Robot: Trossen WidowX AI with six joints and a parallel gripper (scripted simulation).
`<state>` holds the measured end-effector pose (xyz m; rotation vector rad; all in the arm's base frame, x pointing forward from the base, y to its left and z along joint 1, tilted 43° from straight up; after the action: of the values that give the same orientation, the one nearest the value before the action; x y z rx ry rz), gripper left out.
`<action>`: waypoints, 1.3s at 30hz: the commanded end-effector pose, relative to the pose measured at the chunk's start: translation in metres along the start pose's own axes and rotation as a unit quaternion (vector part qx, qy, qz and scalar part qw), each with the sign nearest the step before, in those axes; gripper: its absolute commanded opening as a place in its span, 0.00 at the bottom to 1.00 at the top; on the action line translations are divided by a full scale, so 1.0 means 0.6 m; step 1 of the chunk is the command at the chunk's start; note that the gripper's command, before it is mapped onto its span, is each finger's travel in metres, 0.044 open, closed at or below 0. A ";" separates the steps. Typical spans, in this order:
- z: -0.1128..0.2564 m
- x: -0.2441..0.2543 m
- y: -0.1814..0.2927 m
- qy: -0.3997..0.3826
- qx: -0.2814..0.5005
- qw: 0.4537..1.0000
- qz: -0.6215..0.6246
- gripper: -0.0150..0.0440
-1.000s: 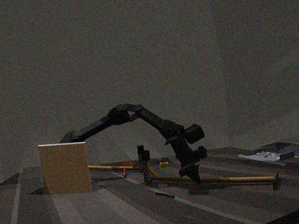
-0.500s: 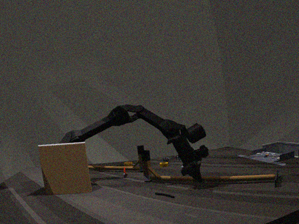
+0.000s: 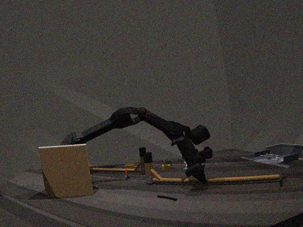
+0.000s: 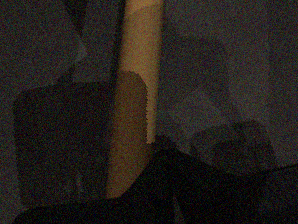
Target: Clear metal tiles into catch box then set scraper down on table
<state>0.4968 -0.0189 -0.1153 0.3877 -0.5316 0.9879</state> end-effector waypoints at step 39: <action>0.181 -0.006 -0.078 -0.003 0.000 1.000 0.013 0.25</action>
<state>0.5096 -0.0878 -0.0381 0.3914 -0.5257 1.0081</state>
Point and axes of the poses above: the point midway between the two fingers, 35 mm back from their tips, its own z axis back along the fingers, its own x axis across the jaws, y = z × x, the point moved 10 cm from there along z, back along the fingers, and after that the axes turned 7 degrees about -z, right-handed, at the moved point
